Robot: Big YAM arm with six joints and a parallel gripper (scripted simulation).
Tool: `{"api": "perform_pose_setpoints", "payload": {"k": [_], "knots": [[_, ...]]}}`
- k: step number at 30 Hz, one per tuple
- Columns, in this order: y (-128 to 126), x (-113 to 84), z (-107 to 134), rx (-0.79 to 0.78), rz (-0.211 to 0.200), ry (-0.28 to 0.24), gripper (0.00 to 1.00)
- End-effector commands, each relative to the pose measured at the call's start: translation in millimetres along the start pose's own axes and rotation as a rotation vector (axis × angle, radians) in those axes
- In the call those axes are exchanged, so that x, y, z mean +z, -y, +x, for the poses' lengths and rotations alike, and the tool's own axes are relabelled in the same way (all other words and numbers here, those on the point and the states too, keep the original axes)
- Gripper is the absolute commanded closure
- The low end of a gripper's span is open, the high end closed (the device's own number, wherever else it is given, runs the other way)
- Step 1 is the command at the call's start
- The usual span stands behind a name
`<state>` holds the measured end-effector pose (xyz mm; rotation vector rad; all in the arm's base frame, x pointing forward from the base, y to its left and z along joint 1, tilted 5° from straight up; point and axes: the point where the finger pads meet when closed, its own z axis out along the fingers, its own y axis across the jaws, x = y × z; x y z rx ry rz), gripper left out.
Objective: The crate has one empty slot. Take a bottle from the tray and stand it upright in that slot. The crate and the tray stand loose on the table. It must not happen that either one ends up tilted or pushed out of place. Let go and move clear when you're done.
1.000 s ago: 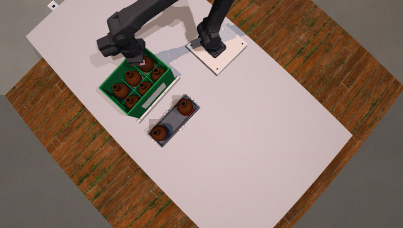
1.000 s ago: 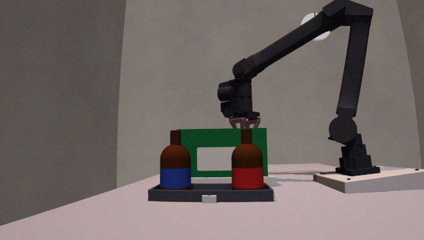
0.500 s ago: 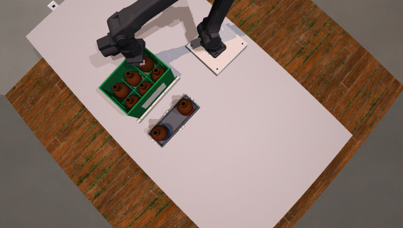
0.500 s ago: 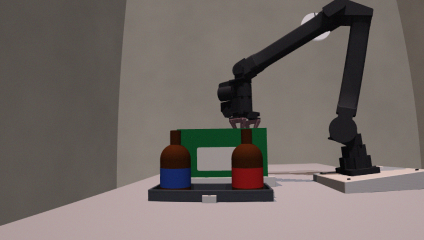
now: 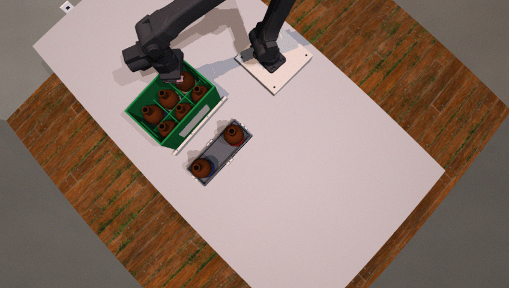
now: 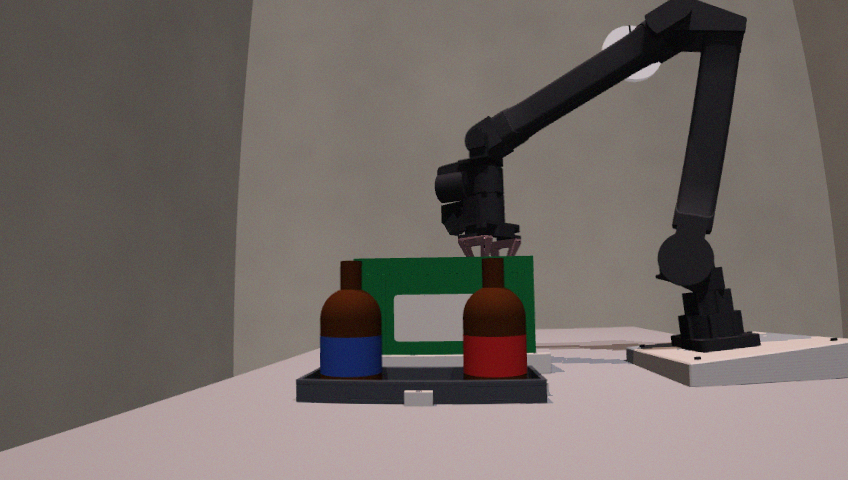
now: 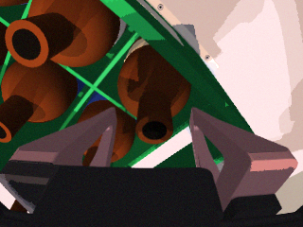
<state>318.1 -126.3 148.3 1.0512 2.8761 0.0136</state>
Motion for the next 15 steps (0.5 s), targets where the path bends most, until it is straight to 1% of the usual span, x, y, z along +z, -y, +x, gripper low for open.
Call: {"api": "perform_pose_setpoints", "payload": {"k": [1, 5, 8, 11, 13, 15], "knots": [[-5.6, -5.5, -5.3, 0.002, -0.012, 0.028, 0.39], [-5.7, -5.7, -5.4, 0.002, -0.012, 0.028, 0.39], [-6.2, -9.4, -6.8, 0.002, -0.013, 0.032, 0.39], [-7.6, -20.5, -10.9, 0.002, -0.018, 0.045, 0.39], [-9.5, -30.1, -16.6, 0.002, -0.024, 0.063, 0.39], [-9.4, -32.1, -16.5, 0.002, -0.024, 0.063, 0.39]]}}
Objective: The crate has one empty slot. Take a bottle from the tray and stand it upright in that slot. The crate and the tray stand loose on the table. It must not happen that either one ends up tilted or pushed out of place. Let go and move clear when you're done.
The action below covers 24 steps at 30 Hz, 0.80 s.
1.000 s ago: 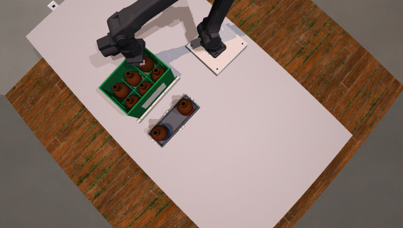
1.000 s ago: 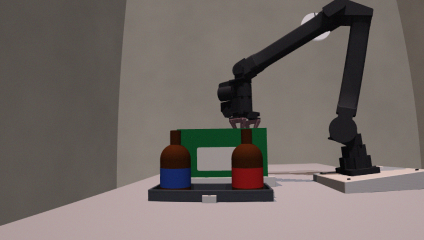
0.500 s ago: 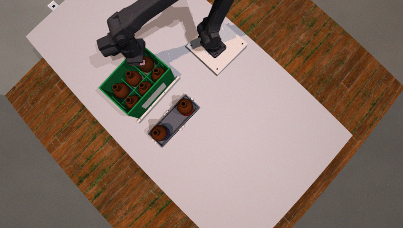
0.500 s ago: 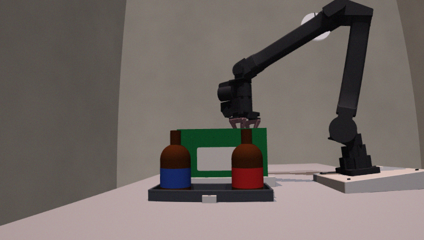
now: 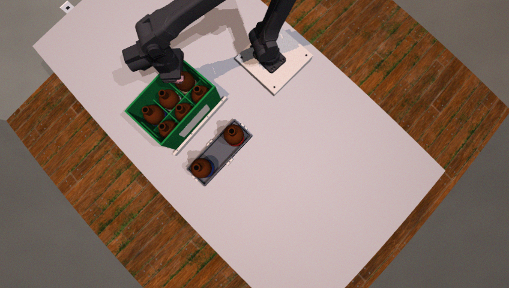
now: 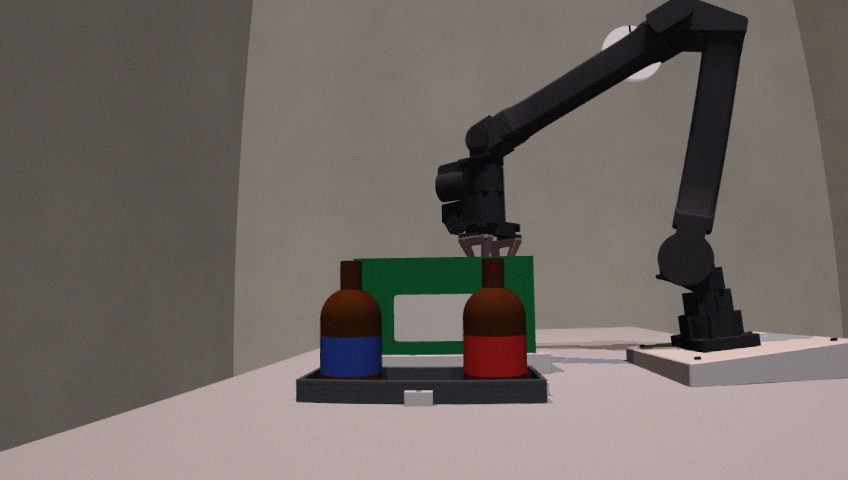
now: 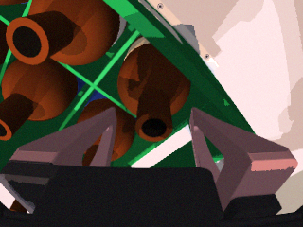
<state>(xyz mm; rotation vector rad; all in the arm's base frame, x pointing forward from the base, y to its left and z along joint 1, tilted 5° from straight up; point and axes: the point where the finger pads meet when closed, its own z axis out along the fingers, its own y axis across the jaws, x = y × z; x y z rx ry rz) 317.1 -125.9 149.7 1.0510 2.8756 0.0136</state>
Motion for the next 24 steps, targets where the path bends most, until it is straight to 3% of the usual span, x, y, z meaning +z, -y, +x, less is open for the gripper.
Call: {"api": "perform_pose_setpoints", "payload": {"k": [1, 7, 21, 23, 24], "knots": [[-9.7, -30.9, -17.5, 0.002, -0.023, 0.06, 0.39], [-9.3, -36.3, -17.3, 0.002, -0.022, 0.058, 0.39], [-7.0, -71.6, -15.6, 0.002, -0.023, 0.065, 0.39], [-7.0, -71.6, -15.6, 0.002, -0.023, 0.065, 0.39], [-7.3, -64.0, -17.3, 0.003, -0.014, 0.036, 0.39]]}}
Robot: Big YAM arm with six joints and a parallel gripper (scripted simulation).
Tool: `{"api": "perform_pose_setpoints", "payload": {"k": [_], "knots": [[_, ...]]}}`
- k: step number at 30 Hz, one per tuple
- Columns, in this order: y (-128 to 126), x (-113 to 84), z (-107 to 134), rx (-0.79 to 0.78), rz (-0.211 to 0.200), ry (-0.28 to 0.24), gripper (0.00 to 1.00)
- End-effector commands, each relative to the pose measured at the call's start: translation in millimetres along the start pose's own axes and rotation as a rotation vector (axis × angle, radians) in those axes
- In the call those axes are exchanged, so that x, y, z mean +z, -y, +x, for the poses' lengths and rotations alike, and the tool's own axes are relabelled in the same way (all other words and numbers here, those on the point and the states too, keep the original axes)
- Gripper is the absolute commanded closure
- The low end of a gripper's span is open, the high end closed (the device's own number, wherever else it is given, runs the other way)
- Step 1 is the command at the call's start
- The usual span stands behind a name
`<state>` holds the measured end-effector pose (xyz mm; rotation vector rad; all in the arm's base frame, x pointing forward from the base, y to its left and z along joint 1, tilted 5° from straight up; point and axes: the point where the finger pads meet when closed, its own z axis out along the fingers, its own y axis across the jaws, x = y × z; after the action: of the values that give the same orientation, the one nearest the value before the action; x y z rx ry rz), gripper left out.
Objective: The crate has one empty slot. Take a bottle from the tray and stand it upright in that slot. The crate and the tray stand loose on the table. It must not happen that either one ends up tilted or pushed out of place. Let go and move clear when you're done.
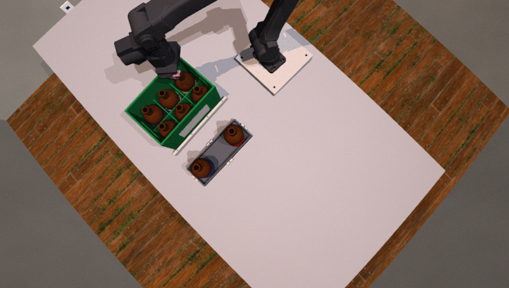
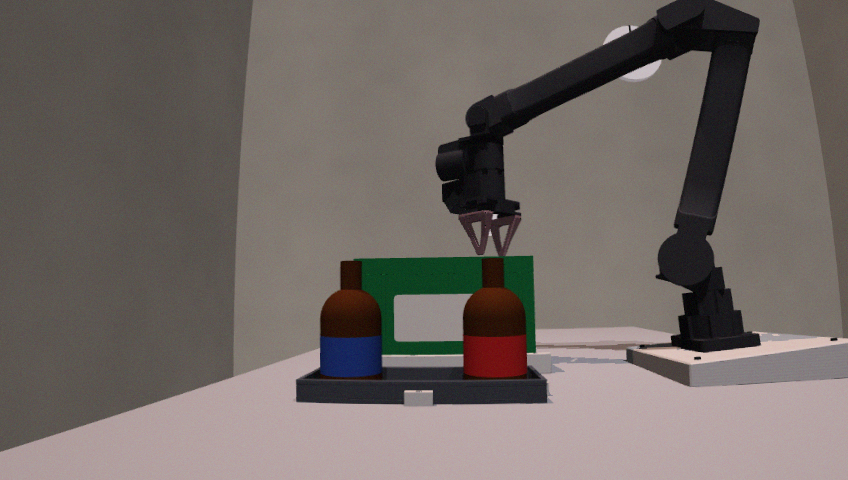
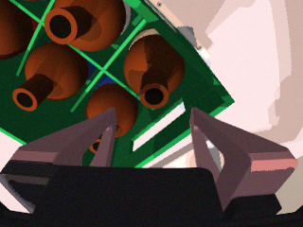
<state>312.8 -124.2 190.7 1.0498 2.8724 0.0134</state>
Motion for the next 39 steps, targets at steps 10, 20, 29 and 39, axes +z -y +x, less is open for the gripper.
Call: {"api": "perform_pose_setpoints", "payload": {"k": [10, 20, 29, 39], "knots": [[-5.7, -49.7, -17.1, 0.002, -0.018, 0.049, 0.39], [-5.1, -59.0, -16.8, 0.002, -0.017, 0.048, 0.39], [-4.7, -63.7, -16.2, 0.002, -0.019, 0.054, 0.39], [-4.8, -63.8, -16.5, 0.002, -0.02, 0.055, 1.0]]}}
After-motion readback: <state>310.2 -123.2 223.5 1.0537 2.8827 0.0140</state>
